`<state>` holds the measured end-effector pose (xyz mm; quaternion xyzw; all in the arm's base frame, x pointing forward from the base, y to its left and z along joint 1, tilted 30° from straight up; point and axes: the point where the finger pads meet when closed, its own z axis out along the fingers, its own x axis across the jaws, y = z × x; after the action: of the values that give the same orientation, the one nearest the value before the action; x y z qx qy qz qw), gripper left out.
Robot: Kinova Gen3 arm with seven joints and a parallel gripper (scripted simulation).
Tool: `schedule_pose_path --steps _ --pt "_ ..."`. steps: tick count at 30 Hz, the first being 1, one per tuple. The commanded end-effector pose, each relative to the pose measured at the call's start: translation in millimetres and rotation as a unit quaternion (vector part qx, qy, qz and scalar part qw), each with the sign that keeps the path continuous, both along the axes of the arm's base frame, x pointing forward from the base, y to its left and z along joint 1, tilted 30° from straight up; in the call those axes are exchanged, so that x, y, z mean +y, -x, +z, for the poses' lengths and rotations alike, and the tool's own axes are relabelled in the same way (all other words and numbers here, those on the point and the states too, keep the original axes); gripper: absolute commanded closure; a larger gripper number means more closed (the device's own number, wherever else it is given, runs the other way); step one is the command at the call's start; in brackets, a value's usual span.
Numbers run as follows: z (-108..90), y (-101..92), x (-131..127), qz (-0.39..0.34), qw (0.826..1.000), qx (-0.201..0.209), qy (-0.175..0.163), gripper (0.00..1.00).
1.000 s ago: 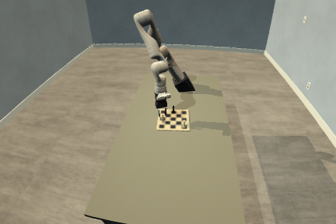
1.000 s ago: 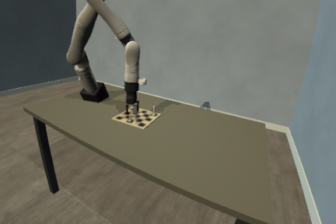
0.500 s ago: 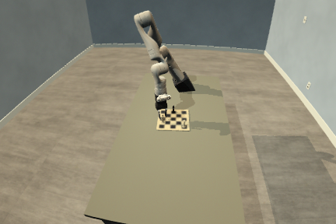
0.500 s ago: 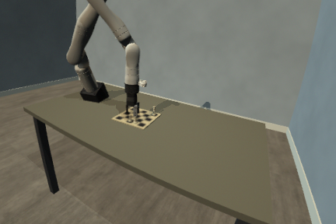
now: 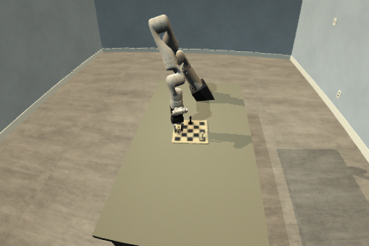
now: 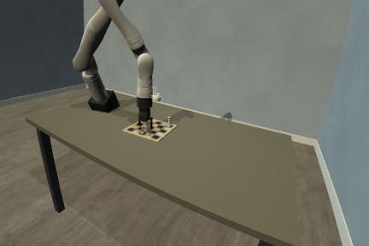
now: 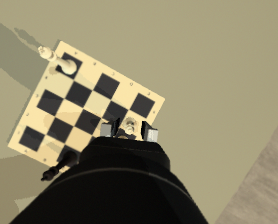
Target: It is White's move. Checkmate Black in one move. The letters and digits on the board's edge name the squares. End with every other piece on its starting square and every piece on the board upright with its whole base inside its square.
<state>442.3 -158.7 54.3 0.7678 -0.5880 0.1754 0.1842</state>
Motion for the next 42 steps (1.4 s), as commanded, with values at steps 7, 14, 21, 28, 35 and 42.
schedule_pose_path --steps 7,14,21,28,35,42 --pt "-2.4 0.9 -1.3 -0.001 1.000 0.002 0.001 0.21" --pt "-2.4 0.9 -1.3 -0.001 1.000 0.002 0.001 0.21" --pt "-2.4 0.9 -1.3 -0.001 1.000 0.002 0.001 0.21" --pt "-2.4 0.9 -1.3 -0.001 1.000 0.002 0.001 0.21" --pt "-2.4 0.9 -1.3 -0.001 1.000 0.002 0.001 0.21" --pt "-2.4 0.9 -1.3 -0.001 1.000 0.002 0.001 1.00"
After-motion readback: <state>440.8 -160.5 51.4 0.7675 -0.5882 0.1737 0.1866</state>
